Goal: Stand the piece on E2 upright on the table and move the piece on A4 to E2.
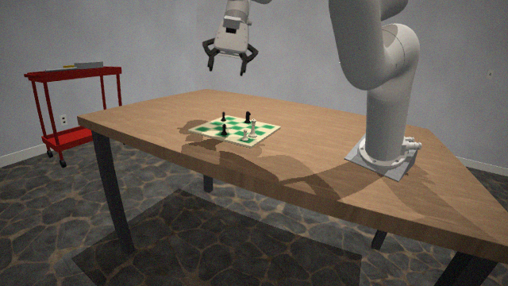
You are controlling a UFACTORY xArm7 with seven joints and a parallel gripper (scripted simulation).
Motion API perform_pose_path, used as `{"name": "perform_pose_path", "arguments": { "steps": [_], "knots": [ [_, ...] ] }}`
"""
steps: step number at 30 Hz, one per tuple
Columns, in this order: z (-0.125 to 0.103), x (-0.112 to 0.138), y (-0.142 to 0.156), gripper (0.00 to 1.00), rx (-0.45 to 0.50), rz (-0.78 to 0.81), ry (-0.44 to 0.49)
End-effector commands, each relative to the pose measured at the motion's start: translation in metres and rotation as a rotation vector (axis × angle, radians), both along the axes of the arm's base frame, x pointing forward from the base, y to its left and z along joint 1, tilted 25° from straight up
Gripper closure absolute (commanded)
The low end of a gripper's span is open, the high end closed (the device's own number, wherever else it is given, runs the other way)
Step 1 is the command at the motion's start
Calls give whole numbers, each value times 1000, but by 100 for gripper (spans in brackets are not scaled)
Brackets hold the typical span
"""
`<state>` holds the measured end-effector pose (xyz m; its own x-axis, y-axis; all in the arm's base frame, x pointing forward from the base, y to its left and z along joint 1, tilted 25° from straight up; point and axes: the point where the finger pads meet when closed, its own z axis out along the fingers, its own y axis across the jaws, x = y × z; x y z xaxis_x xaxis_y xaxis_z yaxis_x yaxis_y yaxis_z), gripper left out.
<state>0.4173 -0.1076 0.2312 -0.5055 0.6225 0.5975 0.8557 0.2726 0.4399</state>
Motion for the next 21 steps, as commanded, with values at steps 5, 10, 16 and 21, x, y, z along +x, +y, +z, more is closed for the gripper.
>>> {"name": "perform_pose_path", "arguments": {
  "steps": [5, 10, 16, 21],
  "knots": [
    [-4, -34, 18, 0, -201, 30, -101],
    [-11, -53, 24, 0, -294, 63, -143],
    [-20, -76, 28, 0, -398, 103, -191],
    [-26, -89, 30, 0, -462, 129, -220]
  ]
}}
